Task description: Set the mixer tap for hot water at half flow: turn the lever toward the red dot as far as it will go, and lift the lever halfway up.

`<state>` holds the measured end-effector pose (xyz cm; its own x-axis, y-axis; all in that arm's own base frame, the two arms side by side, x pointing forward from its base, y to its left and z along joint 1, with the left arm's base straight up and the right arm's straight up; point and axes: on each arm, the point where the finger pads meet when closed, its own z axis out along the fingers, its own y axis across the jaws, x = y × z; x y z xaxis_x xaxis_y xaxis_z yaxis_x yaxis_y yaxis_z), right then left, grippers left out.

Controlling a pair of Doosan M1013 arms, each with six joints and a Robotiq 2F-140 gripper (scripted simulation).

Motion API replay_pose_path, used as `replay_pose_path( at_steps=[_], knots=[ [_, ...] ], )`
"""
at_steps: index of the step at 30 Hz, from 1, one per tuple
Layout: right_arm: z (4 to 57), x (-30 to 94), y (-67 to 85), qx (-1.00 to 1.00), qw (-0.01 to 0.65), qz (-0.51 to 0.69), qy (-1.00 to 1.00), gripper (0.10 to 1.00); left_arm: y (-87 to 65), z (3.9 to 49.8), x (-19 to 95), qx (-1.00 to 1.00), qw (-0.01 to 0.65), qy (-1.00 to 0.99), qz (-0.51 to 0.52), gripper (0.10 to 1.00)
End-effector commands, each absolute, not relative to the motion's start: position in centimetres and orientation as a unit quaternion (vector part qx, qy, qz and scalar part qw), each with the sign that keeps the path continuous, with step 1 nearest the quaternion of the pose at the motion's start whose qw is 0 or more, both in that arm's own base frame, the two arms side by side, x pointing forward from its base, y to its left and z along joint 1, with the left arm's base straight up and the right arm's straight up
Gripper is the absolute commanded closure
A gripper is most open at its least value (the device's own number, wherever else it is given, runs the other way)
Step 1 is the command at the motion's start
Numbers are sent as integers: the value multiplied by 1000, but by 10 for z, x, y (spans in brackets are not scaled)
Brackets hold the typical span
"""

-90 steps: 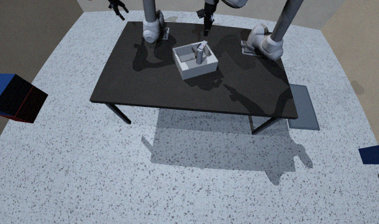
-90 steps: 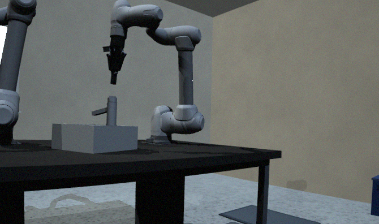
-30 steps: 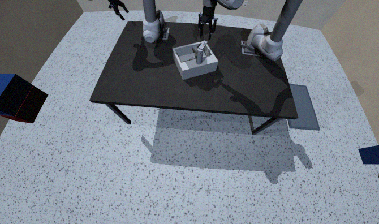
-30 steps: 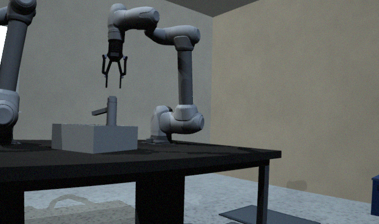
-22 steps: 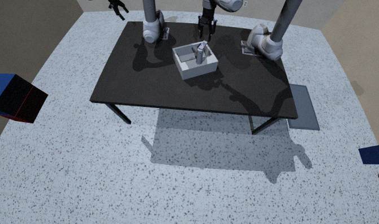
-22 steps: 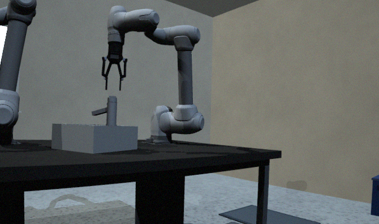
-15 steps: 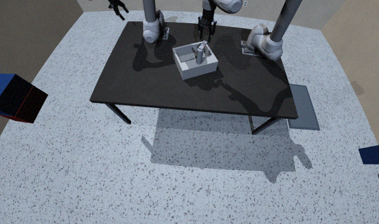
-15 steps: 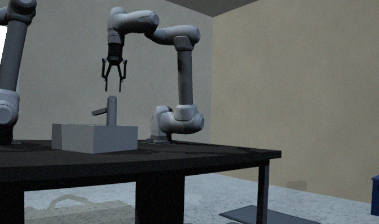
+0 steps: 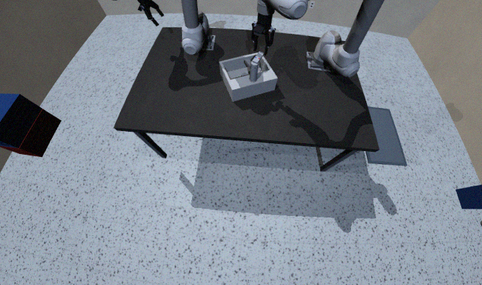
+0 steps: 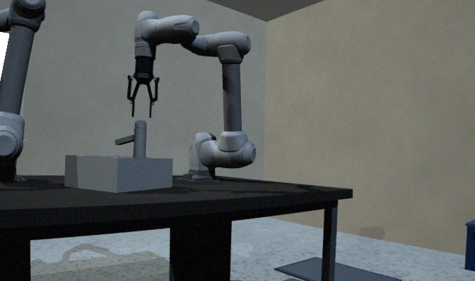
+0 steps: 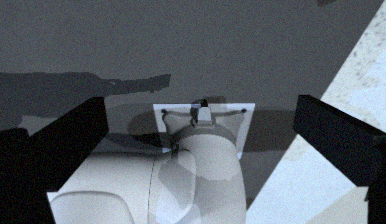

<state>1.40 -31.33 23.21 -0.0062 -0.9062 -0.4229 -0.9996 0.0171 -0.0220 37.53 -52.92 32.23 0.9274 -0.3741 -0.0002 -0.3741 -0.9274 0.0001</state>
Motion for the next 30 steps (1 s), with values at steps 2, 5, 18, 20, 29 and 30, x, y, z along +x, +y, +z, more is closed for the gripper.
replay_pose_path(
  at_steps=[2,5,18,20,29,30],
  knots=[
    [233,14,-314,-686,162,144,695,98,-529,323,375,982,0,-191,1,612],
    [233,14,-314,-686,162,144,695,98,-529,323,375,982,0,-191,1,612],
    [233,14,-314,-686,162,144,695,98,-529,322,375,982,0,-191,1,612],
    [233,14,-314,-686,162,144,695,98,-529,322,375,982,0,-191,1,612],
    [233,14,-314,-686,162,144,695,98,-529,318,375,982,0,-191,1,612],
    [233,14,-314,-686,162,144,695,98,-529,318,375,982,0,-191,1,612]
  ],
)
